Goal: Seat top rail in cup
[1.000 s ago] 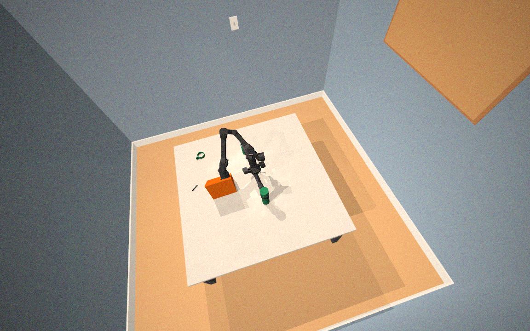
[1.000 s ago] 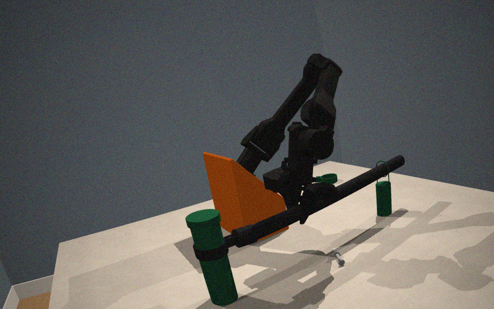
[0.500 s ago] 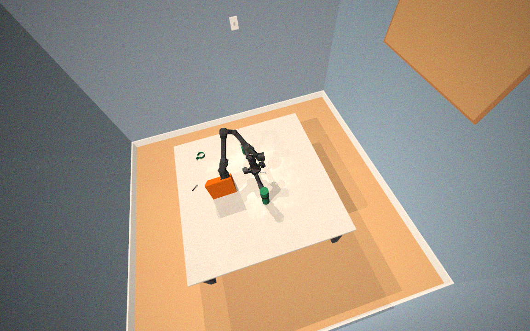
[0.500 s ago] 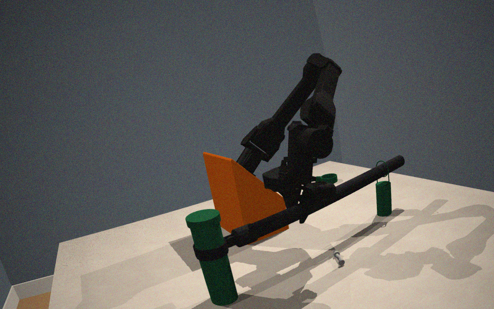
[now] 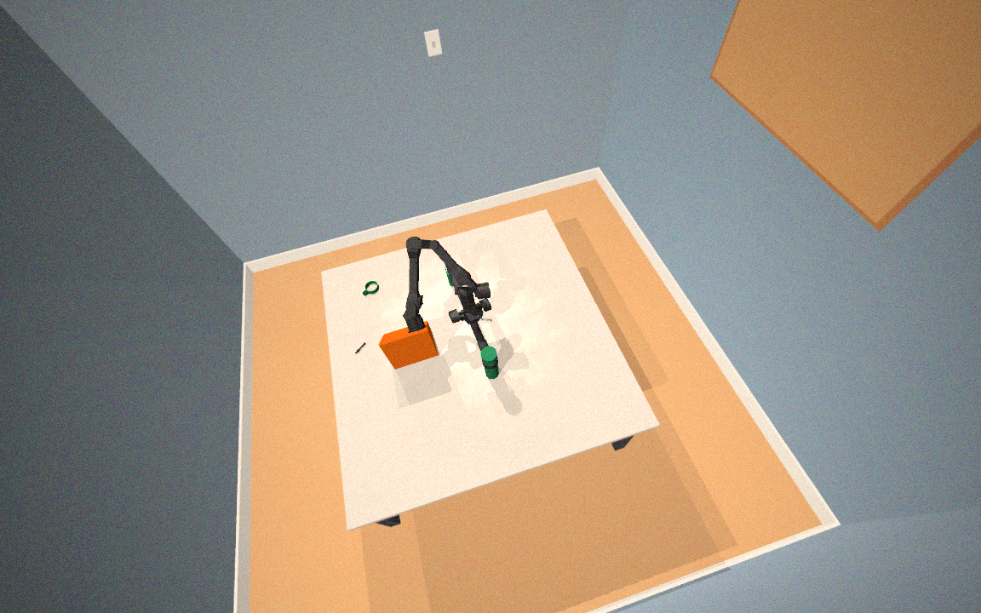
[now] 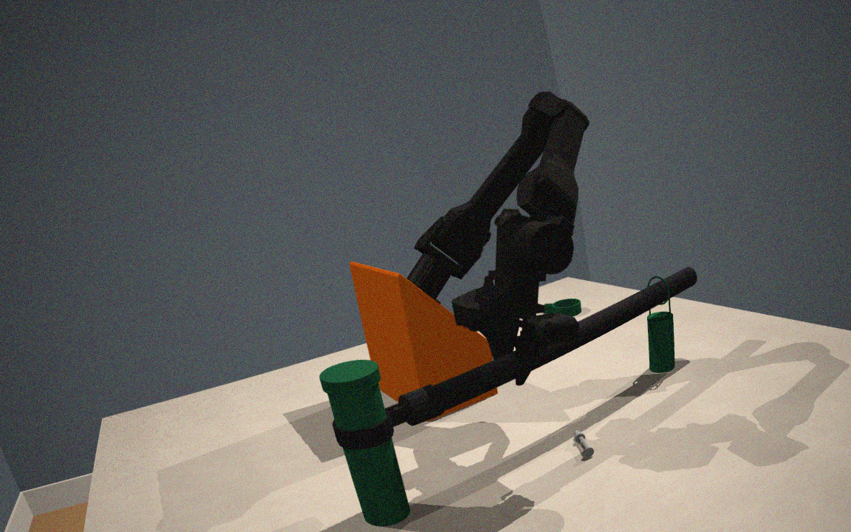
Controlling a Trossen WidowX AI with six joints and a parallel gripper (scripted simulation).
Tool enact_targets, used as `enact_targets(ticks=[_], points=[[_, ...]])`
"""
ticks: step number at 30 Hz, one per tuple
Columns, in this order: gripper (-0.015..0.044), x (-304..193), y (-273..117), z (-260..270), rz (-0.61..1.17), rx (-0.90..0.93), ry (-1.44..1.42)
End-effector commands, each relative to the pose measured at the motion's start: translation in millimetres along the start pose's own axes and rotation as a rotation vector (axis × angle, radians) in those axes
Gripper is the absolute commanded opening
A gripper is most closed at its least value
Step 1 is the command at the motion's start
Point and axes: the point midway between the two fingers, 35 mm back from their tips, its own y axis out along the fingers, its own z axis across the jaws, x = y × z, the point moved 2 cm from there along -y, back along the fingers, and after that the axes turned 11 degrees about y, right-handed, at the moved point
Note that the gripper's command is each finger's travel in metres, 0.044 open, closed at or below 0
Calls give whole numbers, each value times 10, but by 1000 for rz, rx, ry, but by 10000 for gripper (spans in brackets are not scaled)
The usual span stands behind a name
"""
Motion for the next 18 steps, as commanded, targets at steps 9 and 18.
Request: enact_targets(ticks=[9,18], points=[[0,110,6,36,-3,4,-1],[0,181,14,57,-4,4,-1]])
